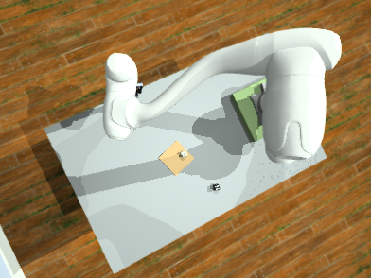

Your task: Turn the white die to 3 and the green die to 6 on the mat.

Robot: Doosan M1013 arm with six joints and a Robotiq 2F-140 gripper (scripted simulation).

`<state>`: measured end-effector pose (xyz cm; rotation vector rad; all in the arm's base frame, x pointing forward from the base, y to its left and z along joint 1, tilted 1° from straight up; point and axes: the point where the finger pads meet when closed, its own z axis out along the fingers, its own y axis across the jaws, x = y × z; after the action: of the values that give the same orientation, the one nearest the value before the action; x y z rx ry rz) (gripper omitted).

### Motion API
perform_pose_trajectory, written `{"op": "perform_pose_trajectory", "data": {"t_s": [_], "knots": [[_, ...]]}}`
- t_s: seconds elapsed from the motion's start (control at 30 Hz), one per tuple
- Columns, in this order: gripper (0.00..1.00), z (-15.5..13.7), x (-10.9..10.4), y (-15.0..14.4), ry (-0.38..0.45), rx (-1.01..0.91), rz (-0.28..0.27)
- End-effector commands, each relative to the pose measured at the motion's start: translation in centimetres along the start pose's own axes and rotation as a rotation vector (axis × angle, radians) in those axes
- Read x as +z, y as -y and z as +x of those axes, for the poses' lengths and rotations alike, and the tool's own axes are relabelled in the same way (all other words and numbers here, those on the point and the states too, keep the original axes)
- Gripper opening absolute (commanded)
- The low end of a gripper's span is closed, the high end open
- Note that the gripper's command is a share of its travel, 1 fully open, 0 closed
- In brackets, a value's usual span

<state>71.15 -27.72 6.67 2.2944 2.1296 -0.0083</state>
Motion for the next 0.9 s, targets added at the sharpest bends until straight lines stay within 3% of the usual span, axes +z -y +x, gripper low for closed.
{"op": "perform_pose_trajectory", "data": {"t_s": [0.0,0.87], "knots": [[0.35,0.0,0.3,0.0,0.0,0.0,0.0],[0.35,0.0,3.5,0.0,0.0,0.0,0.0]]}}
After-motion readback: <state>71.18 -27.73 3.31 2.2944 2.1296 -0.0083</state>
